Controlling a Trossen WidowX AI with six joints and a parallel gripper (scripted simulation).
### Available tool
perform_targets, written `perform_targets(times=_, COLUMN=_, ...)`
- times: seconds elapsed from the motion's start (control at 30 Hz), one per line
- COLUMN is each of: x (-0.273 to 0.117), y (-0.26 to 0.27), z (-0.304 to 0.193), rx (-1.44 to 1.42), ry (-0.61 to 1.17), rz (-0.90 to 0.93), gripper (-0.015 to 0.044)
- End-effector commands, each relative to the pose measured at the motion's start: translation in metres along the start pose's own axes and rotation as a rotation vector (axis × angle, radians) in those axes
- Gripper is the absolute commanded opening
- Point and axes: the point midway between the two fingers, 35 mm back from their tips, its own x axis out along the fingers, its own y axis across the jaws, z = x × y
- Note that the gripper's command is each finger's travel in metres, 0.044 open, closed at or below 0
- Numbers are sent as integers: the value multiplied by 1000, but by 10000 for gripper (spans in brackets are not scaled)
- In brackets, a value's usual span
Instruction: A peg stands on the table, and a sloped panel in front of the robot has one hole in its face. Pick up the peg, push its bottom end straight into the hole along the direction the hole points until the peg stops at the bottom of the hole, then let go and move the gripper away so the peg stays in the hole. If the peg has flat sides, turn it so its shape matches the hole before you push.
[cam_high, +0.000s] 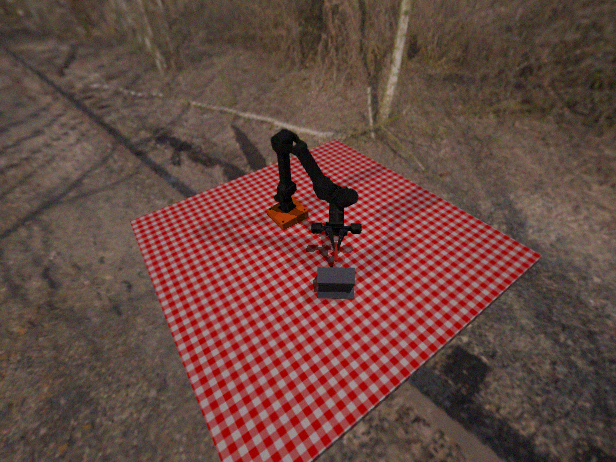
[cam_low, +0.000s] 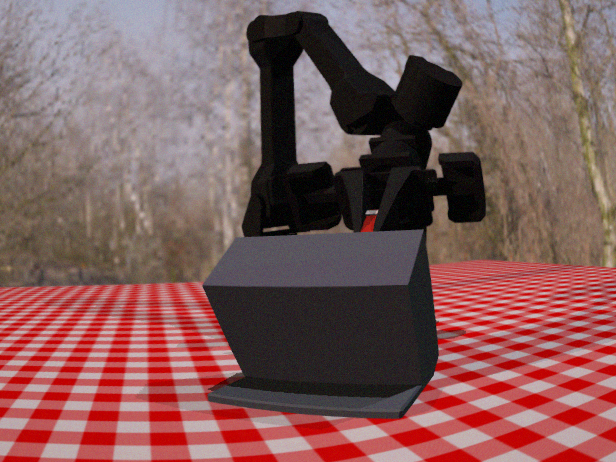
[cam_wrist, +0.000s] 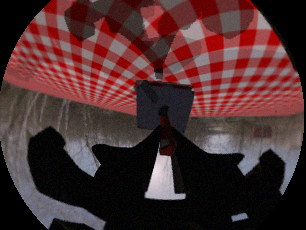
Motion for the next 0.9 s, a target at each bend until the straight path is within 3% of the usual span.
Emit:
perform_targets(times=0.0, x=3, y=0, z=1, rx=-7, ry=-2, rz=-1, gripper=0)
perform_targets(times=0.87, x=19, y=0, z=0, rx=-2, ry=2, rz=0, gripper=0)
